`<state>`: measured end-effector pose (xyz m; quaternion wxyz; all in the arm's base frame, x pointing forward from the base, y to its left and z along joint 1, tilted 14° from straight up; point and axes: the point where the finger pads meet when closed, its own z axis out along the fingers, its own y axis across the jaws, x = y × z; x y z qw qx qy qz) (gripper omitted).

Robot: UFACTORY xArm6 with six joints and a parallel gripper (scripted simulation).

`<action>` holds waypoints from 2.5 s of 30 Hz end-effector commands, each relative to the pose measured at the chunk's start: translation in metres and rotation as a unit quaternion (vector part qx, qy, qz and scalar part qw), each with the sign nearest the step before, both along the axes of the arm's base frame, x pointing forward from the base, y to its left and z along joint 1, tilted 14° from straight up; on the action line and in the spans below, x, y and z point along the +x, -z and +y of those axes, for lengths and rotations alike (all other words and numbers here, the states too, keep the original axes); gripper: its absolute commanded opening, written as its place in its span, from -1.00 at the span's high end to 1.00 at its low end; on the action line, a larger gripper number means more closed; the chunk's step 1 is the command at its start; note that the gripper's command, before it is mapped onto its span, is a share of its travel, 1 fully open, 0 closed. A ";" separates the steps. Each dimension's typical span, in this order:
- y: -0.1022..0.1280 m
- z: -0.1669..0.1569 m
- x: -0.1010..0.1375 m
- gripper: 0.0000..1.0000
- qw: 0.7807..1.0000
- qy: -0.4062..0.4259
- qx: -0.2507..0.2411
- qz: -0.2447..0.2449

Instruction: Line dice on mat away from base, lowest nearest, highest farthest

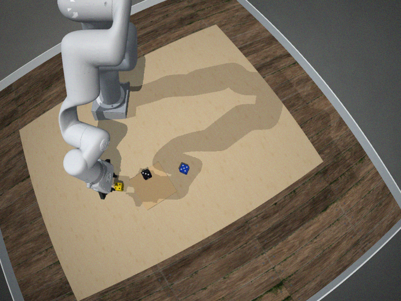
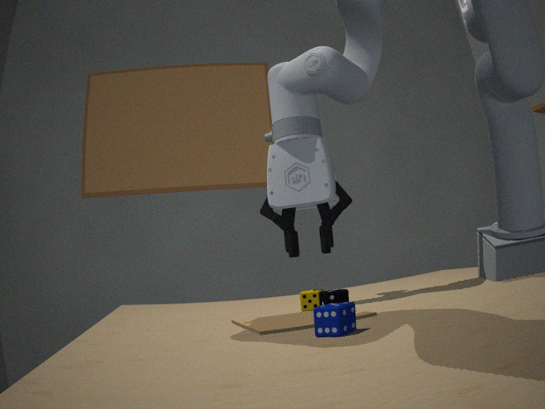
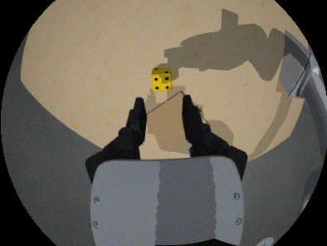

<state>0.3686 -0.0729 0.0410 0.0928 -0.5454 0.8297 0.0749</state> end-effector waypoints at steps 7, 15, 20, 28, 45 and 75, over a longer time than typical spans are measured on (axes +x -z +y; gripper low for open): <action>0.011 0.002 0.002 0.05 1.000 0.000 -0.001 -0.002; 0.020 0.005 0.003 0.05 1.000 0.000 -0.001 -0.002; 0.027 0.007 0.004 0.05 1.000 0.000 -0.001 -0.002; 0.038 0.009 0.005 0.05 1.000 0.000 -0.001 -0.002; 0.045 0.011 0.006 0.05 1.000 0.000 -0.001 -0.002; 0.045 0.011 0.006 0.05 1.000 0.000 -0.001 -0.002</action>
